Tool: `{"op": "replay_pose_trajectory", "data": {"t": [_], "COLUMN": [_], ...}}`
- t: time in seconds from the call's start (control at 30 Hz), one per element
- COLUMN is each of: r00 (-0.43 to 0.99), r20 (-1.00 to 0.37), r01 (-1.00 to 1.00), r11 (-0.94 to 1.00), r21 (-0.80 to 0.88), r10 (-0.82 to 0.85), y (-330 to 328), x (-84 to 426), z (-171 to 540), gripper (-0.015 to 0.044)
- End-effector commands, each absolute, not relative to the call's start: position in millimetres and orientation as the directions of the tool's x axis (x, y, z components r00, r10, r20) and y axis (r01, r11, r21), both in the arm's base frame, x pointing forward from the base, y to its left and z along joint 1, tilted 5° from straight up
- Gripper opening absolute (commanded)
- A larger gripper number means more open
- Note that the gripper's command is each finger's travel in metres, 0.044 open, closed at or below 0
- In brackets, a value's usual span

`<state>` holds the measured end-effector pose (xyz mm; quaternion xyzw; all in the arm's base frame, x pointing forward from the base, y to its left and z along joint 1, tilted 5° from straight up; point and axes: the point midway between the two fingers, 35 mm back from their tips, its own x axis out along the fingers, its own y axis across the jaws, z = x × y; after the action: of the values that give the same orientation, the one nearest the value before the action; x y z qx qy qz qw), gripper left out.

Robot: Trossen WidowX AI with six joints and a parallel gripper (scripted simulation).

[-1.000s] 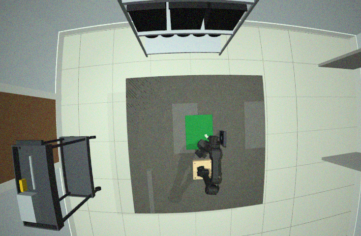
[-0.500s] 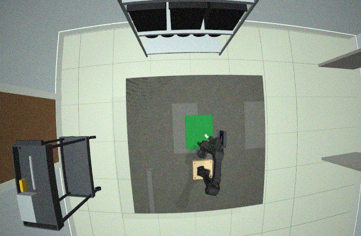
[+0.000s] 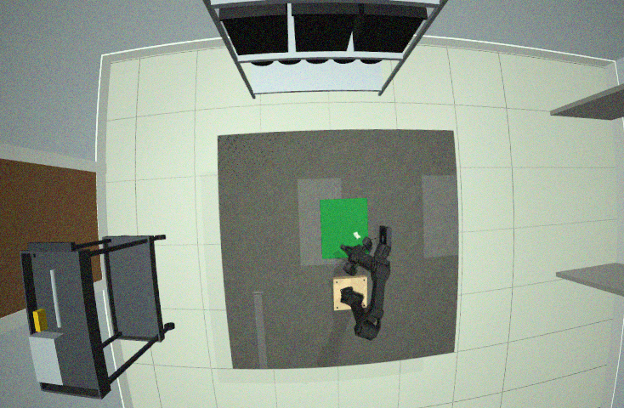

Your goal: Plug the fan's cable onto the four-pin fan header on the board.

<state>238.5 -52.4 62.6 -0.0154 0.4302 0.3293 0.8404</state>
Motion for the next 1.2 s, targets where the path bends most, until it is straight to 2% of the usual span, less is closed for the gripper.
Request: {"op": "replay_pose_trajectory", "data": {"t": [0.0, 0.67, 1.17], "r00": [0.473, 0.702, 0.820], "r20": [-0.680, -0.431, -0.247], "r01": [-0.576, -0.575, -0.529], "r11": [0.780, 0.809, 0.848], "r21": [0.243, 0.127, 0.014], "r10": [0.561, 0.567, 0.516], "y": [-53.3, -61.4, -67.1], "x": [236.8, 227.3, 216.6], "z": [62.6, 70.7, 81.0], "gripper": [0.0000, 0.0000, 0.0000]}}
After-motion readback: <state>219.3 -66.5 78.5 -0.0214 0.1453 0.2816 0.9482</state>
